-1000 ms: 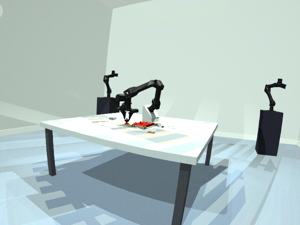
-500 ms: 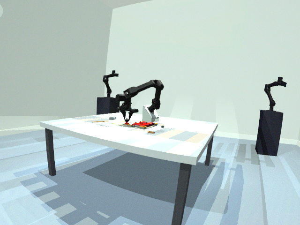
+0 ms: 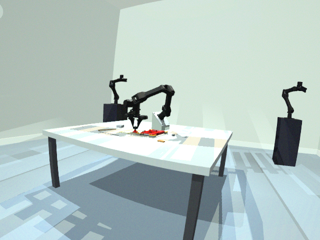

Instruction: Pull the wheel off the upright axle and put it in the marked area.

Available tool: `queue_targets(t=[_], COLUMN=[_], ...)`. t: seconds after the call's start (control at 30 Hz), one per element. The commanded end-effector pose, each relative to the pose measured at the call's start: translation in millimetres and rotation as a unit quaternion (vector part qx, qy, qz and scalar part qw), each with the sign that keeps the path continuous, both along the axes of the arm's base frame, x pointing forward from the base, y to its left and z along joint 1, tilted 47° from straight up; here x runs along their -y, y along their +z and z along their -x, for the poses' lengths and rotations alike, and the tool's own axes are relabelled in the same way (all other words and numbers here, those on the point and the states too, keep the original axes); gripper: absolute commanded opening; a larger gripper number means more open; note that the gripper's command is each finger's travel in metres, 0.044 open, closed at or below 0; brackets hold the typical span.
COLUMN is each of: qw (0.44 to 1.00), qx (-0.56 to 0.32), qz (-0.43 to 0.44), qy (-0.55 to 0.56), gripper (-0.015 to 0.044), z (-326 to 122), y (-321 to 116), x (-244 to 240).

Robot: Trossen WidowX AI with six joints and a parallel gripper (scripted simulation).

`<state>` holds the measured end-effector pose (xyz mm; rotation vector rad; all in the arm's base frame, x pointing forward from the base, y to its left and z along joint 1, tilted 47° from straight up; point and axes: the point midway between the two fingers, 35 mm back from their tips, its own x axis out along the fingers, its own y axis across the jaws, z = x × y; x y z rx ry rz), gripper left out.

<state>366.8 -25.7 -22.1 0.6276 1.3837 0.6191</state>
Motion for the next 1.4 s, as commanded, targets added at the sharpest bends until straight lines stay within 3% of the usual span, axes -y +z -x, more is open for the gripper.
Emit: queue_targets(t=[0.0,1.37], qw=[1.0,1.0], qx=[0.002,0.002], qz=[-0.001,-0.002], qy=[-0.005,-0.006], gripper=[0.0,0.0], z=[0.3,1.8], y=[4.5,13.5], x=[5.0,15.0])
